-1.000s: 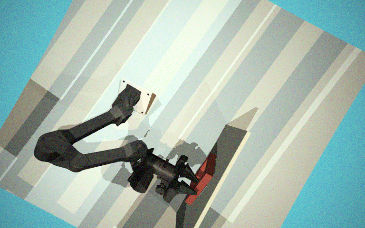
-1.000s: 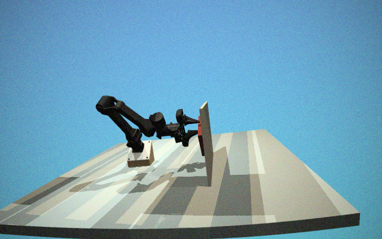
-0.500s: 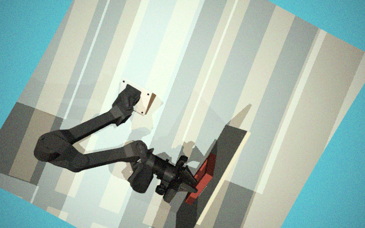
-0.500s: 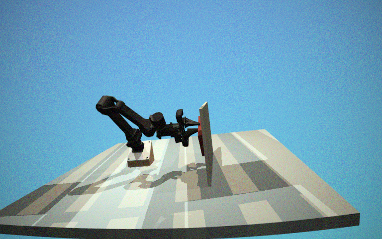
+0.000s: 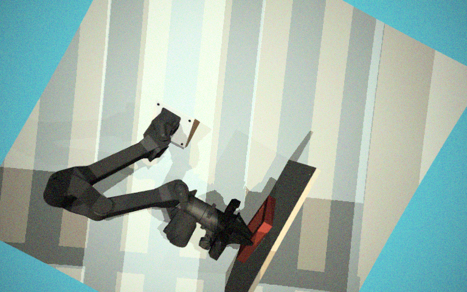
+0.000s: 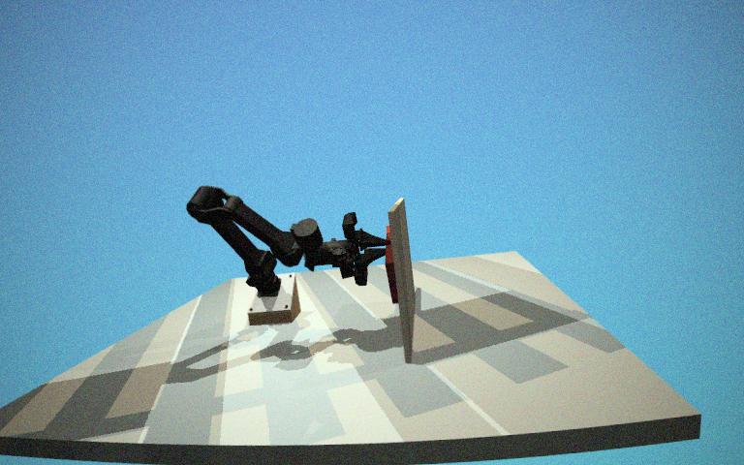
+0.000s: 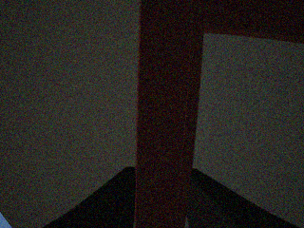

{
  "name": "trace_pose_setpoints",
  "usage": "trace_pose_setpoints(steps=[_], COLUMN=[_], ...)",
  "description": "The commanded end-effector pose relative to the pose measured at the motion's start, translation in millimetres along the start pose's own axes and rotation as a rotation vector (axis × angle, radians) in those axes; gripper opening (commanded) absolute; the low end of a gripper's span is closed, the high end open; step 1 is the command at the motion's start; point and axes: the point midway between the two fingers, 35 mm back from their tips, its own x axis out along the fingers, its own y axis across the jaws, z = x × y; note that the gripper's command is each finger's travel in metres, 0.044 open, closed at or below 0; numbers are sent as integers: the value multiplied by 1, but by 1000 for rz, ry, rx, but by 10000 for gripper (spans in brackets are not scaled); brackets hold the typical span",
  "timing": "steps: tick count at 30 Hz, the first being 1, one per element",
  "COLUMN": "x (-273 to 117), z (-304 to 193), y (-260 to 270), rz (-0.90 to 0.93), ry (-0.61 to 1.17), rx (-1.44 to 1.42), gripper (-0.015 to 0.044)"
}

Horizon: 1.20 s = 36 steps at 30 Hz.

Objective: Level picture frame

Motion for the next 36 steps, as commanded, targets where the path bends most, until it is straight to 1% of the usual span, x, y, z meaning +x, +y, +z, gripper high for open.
trace_pose_setpoints(steps=[1, 36], x=[0, 0], z=[0, 0], y=[0, 11], rz=[0, 0], ry=[-2, -3], rx=[-6, -5], gripper=[0, 0])
